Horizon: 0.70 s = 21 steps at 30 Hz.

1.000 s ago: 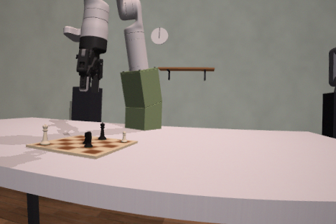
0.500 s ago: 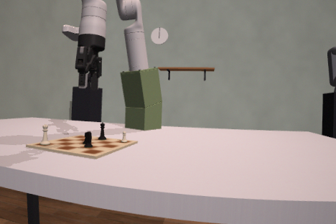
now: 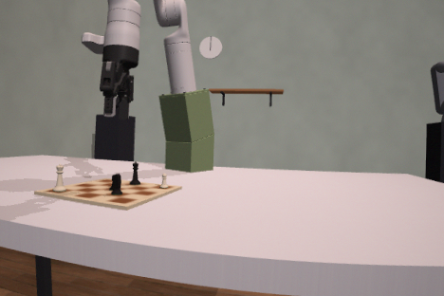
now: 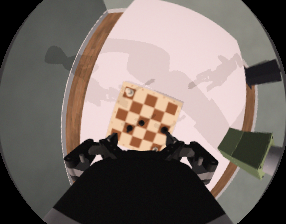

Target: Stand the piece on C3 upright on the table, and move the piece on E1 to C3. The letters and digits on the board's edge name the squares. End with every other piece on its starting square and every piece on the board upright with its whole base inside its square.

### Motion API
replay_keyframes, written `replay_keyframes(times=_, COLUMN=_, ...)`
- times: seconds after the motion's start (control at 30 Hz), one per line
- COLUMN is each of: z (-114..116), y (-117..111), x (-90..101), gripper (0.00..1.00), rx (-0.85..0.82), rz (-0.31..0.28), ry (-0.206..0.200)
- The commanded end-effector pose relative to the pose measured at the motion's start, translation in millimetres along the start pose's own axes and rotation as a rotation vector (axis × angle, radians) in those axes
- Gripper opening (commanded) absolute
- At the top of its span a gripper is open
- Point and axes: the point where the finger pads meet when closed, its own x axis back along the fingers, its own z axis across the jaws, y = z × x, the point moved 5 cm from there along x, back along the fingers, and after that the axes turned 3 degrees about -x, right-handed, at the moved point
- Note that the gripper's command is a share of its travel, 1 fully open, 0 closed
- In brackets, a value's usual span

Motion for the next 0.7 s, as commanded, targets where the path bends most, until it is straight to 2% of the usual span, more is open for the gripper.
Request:
replay_keyframes(times=0.0, z=-1, y=0, x=-0.6, gripper=1.0, rx=0.029, rz=0.001, ry=-0.001)
replay_keyframes(times=0.1, z=-1, y=0, x=-1.3, gripper=1.0, rx=0.052, rz=0.001, ry=-0.001)
replay_keyframes(times=0.2, z=-1, y=-1, x=-4.1, gripper=1.0, rx=0.149, rz=0.003, ry=-0.003)
replay_keyframes(times=0.37, z=-2, y=-2, x=-11.4, gripper=1.0, rx=0.401, rz=0.008, ry=-0.004)
replay_keyframes(times=0.6, z=-4, y=-2, x=-24.9, gripper=1.0, rx=0.864, rz=0.01, ry=-0.004)
replay_keyframes(times=0.67, z=-4, y=-2, x=-24.9, gripper=1.0, rx=0.864, rz=0.01, ry=-0.004)
